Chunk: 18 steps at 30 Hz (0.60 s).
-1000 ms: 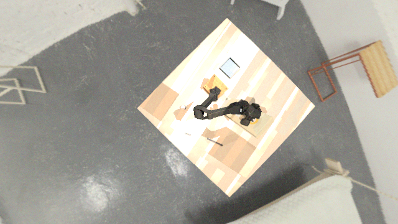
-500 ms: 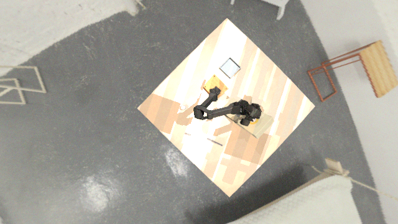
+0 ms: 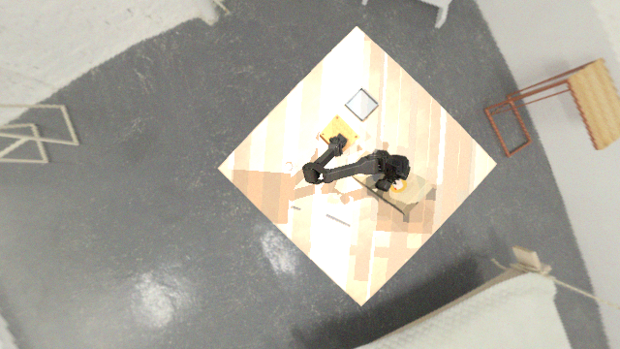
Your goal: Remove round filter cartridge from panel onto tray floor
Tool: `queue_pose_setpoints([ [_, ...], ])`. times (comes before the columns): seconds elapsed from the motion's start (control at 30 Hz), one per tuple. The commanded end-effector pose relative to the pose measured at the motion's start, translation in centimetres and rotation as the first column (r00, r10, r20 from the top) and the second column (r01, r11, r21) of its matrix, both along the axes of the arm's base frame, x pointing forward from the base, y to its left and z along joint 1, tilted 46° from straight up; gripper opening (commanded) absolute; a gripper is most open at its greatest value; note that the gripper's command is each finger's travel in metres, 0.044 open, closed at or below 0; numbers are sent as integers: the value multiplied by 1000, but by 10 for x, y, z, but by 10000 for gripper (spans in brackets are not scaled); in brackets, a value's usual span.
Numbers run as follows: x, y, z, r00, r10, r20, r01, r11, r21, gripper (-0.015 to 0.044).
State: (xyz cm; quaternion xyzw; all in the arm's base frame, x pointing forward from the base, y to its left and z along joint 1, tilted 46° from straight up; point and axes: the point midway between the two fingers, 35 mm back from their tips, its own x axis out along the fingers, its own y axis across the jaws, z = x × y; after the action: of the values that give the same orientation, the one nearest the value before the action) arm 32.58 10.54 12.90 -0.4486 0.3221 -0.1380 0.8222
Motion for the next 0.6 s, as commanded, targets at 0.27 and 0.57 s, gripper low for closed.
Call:
queue_pose_setpoints([
  [0.27, -29, 18, 15, 1000, 15, -2, -15, 1000, 13, 0],
  [0.57, -42, 4, 0, 1000, 15, -3, -15, 1000, 13, 0],
])
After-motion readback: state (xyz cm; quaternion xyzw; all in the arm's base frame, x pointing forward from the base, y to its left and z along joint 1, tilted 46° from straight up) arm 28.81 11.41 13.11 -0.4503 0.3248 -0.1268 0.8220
